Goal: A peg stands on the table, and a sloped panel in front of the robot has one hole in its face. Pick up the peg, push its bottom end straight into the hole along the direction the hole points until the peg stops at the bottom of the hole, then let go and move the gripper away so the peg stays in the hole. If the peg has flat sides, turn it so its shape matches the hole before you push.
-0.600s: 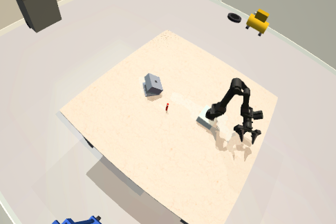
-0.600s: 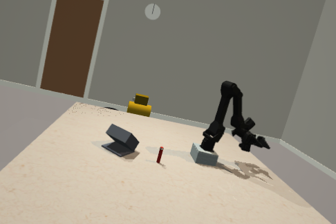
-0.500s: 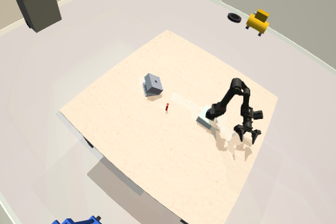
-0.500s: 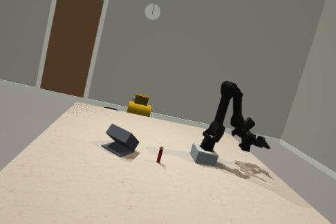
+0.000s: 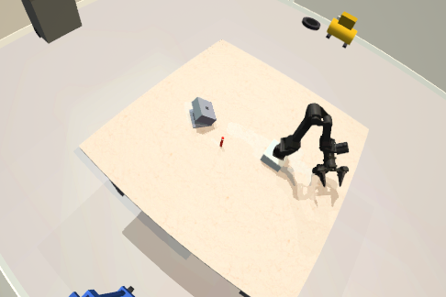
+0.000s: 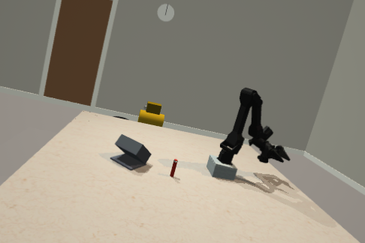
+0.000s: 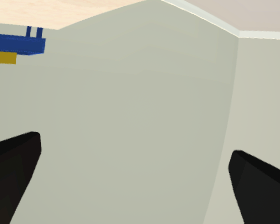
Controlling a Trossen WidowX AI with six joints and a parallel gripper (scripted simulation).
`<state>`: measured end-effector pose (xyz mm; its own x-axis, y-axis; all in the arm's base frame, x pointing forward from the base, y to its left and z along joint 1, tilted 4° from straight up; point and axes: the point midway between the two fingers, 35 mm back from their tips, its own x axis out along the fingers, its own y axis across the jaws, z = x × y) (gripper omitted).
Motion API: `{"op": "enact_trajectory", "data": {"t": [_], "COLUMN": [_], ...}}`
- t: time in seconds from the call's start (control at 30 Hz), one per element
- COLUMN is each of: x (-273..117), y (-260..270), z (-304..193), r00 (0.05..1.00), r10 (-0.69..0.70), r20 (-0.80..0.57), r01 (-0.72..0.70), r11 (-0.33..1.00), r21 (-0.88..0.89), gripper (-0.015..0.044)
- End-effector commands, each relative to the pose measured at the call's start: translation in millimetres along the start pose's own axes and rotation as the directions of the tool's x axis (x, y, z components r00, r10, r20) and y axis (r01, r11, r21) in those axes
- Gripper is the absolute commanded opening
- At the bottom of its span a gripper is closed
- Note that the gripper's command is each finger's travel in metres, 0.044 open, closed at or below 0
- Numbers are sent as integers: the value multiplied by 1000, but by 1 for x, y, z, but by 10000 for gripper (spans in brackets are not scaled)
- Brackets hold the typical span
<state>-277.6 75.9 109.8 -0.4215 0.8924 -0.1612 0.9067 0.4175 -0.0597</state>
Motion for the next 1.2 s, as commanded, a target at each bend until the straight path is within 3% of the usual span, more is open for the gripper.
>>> {"op": "enact_trajectory", "data": {"t": [0.0, 0.3, 1.17], "x": [-8, -19, -116], "y": [-12, -32, -89], "z": [4, 15, 49], "r00": [998, 982, 831], "r10": [-58, -162, -489], "r20": [28, 96, 265], "r01": [57, 148, 451], "r11": [997, 979, 871], "r21": [44, 137, 194], "gripper": [440, 440, 440]}}
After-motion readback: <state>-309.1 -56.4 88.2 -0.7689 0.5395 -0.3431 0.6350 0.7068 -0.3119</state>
